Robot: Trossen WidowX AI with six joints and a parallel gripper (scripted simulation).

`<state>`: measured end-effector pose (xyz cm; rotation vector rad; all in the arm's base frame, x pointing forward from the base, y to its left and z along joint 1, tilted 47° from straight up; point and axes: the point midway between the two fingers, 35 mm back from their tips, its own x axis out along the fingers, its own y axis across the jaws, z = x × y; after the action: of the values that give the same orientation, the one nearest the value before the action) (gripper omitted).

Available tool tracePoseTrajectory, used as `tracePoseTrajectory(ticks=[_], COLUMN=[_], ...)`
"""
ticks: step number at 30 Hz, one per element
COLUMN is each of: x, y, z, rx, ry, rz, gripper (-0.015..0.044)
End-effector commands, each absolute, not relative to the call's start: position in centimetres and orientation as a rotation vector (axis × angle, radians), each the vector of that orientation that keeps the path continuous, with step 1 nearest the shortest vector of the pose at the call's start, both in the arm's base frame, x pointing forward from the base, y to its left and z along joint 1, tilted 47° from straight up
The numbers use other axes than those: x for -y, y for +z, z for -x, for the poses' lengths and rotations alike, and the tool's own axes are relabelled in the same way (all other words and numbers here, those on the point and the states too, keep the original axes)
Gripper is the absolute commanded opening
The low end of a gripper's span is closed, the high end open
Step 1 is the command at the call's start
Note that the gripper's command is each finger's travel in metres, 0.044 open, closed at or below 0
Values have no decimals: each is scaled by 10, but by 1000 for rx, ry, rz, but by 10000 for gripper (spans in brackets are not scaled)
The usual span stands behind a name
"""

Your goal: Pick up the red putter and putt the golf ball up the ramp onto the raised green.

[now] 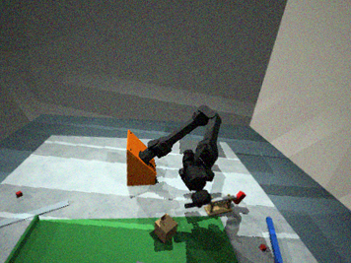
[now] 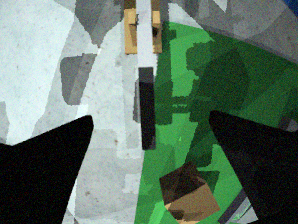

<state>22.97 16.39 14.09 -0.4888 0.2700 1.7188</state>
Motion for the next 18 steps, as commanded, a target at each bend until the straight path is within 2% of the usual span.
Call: tracePoseTrajectory(ticks=[1, 18], x=[-170, -198], y=[136, 110], z=[-228, -223], rx=[-269, -267], ry=[1725, 1726], rz=[499, 497], gripper=[440, 440])
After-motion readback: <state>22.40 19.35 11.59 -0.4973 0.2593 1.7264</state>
